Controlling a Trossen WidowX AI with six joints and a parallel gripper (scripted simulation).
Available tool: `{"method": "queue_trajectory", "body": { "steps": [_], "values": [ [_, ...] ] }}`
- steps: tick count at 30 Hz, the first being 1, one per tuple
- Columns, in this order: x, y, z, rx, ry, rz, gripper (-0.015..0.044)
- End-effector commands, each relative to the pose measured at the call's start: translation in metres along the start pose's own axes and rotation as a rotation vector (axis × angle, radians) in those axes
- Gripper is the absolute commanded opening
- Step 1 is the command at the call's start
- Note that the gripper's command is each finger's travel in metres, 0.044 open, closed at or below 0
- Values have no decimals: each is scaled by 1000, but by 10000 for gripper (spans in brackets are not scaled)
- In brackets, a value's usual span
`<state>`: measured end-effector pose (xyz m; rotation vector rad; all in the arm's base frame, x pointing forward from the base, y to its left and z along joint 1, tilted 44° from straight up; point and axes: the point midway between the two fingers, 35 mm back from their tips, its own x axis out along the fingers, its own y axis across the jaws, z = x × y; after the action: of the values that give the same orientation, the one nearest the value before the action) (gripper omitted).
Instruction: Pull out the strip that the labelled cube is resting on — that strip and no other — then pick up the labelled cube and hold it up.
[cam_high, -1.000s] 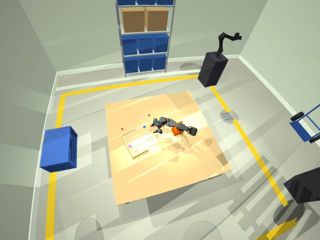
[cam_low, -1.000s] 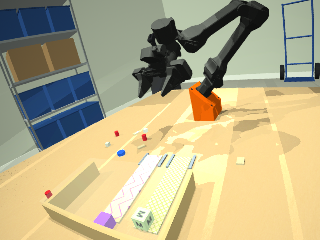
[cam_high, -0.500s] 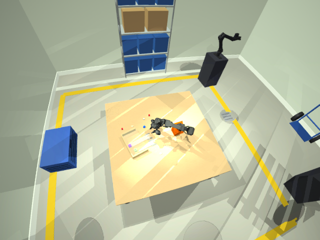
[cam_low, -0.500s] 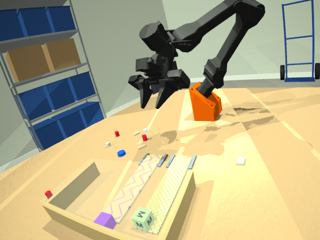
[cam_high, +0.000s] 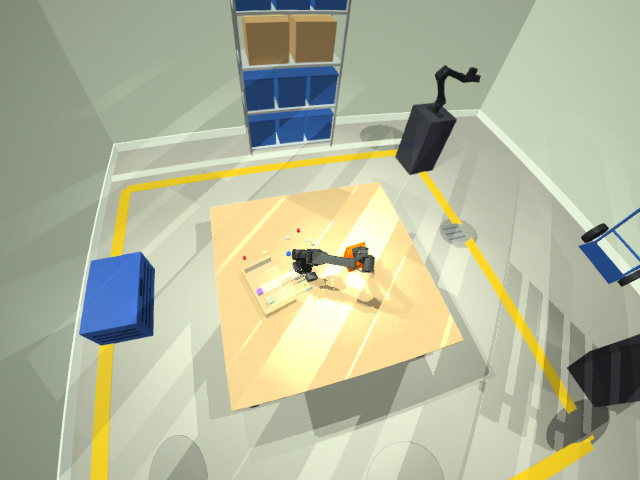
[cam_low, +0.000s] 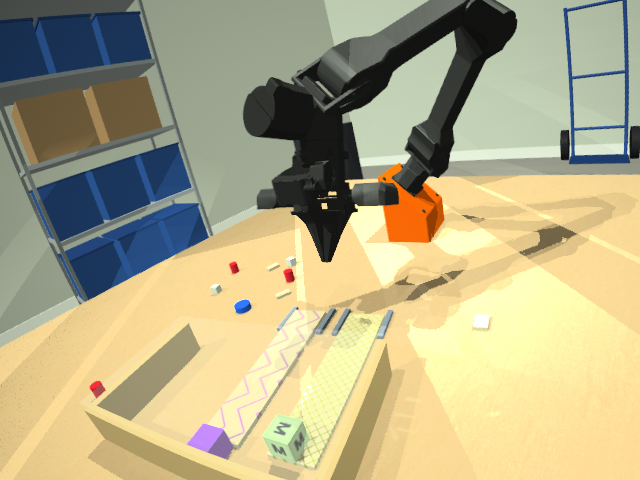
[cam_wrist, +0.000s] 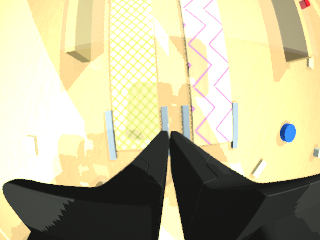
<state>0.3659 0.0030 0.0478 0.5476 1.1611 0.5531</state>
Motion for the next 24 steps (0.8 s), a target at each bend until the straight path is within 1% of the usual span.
{"method": "queue_trajectory", "body": {
  "steps": [1,13,24],
  "values": [
    [33,31,-10,-79,304,52,0],
    [34,31,-10,-79,304,52,0],
    [50,31,-14,-79,304,52,0]
  ]
}}
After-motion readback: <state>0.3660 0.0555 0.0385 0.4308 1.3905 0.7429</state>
